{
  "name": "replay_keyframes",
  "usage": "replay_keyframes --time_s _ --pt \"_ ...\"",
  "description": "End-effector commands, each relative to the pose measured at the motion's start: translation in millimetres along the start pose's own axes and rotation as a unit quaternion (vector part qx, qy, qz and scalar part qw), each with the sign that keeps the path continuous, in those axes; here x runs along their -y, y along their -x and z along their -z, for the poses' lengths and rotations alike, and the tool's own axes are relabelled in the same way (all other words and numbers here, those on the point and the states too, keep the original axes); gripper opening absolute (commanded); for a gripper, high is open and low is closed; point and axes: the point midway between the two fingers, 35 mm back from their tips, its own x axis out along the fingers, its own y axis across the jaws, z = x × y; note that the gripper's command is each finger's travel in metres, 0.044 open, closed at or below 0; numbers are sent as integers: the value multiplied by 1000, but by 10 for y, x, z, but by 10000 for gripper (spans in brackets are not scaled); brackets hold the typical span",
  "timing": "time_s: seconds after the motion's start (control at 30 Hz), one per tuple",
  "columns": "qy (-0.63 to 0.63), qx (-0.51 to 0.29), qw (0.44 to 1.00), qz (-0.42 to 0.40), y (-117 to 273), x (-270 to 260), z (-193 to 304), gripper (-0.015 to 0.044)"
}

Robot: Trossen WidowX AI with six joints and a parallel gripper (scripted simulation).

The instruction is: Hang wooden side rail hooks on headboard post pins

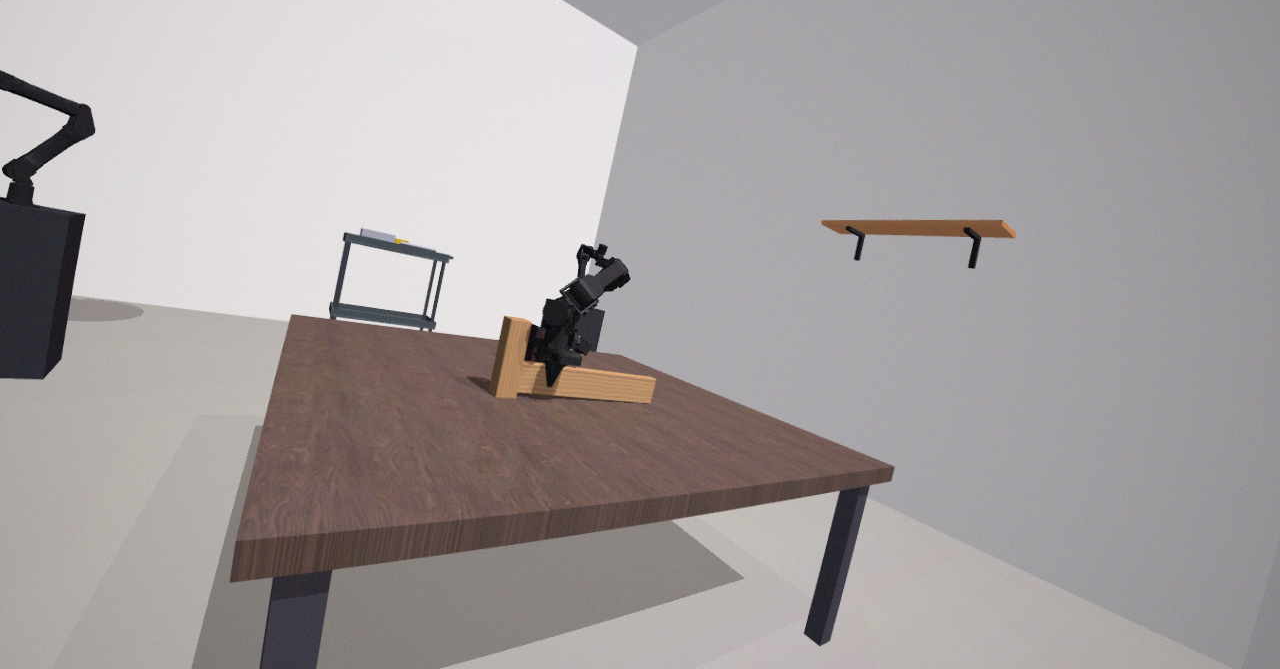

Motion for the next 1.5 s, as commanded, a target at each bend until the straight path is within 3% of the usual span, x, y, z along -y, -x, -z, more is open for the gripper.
replay_keyframes --time_s 0.0,0.37,0.53,0.9,1.47 --pt "0 0 1000 0 0 0 0 26" --pt "0 0 1000 0 0 0 0 315" --pt "0 -3 1000 0 298 4 3 440" --pt "0 -2 1000 0 397 -3 -299 440" --pt "6 -5 1000 0 403 14 -270 440"
